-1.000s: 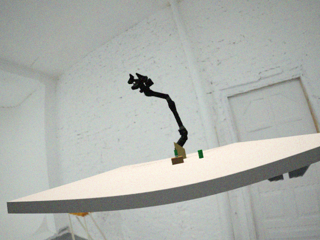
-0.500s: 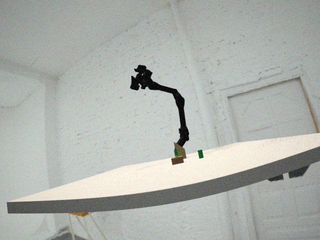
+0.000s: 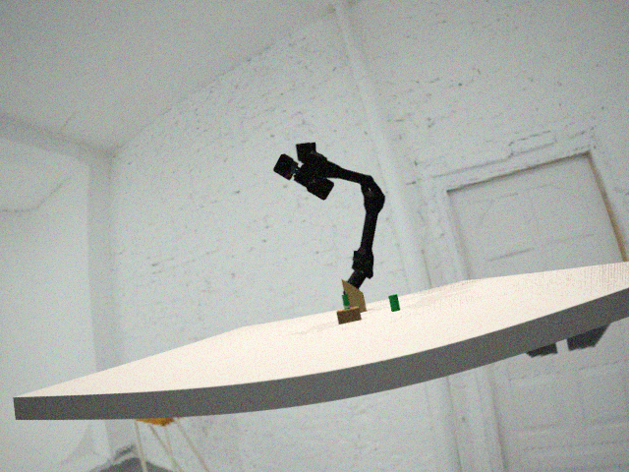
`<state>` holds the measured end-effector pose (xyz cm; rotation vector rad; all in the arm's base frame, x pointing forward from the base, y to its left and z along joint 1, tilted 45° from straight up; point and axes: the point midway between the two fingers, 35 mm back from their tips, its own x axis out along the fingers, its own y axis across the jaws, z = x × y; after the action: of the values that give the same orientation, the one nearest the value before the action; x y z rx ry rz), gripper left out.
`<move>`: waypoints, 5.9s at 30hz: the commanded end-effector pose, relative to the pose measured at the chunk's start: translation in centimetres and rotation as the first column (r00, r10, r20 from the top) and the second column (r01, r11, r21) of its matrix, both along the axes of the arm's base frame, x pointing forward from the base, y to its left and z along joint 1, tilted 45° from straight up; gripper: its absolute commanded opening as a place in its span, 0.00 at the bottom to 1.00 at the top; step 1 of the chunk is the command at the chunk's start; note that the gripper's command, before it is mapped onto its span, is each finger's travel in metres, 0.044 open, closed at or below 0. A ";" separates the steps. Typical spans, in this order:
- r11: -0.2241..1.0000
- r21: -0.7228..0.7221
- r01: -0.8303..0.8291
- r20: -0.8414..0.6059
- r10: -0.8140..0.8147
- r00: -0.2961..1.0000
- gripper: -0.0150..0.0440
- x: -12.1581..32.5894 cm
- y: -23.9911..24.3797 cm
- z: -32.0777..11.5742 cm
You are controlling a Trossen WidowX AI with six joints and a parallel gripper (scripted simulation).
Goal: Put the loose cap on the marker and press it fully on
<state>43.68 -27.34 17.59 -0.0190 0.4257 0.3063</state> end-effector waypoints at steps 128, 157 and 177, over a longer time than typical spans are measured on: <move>0.444 0.009 0.896 -0.963 0.246 -0.112 0.25 -15.3 33.3 -10.6; 0.448 0.009 0.894 -0.962 0.248 -0.114 0.25 -14.2 22.8 -15.4; 0.449 0.013 0.893 -0.961 0.253 -0.113 0.25 -14.3 23.1 -17.0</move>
<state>29.36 -4.56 0.97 1.4323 1.7707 -0.3171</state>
